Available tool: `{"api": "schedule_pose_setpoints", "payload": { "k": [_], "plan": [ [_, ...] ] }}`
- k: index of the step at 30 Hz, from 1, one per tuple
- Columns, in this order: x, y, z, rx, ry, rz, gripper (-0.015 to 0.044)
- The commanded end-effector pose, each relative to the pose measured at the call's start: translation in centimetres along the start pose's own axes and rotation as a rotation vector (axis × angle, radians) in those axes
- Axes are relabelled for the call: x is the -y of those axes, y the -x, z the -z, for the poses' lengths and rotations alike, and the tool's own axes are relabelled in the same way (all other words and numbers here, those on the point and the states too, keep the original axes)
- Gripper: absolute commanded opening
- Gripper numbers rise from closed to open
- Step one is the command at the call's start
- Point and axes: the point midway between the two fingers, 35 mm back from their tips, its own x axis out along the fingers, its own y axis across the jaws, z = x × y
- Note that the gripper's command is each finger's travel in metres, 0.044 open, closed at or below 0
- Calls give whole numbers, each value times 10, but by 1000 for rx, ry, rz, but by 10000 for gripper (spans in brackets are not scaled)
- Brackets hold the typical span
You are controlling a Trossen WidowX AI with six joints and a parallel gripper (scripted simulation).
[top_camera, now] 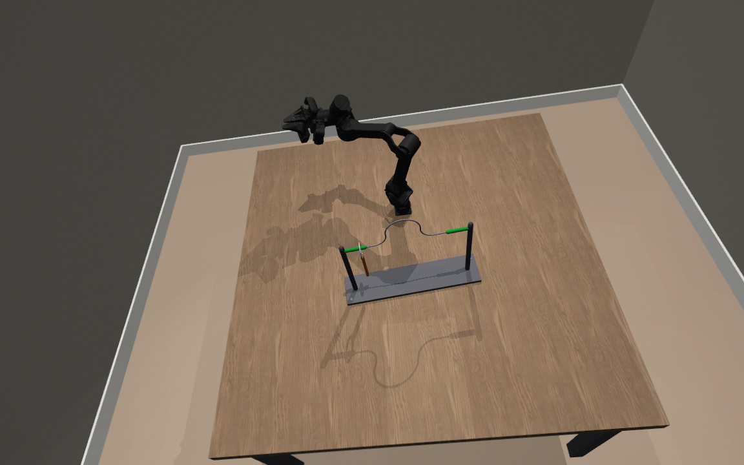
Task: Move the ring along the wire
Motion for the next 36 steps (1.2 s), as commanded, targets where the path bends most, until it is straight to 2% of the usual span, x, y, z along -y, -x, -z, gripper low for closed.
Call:
{"api": "schedule_pose_setpoints", "payload": {
  "k": [1,7,13,19,25,30,36],
  "plan": [
    [-48,-15,-48,143,-289,-41,160],
    [-107,-24,-133,349,-688,-153,160],
    [-147,-11,-228,542,-1058,-327,160],
    [-167,27,-321,719,-1391,-573,160],
    [-169,89,-398,878,-1669,-889,160],
    [-161,136,-433,957,-1806,-1117,160],
    [-159,142,-438,963,-1818,-1139,160]
  ]
}}
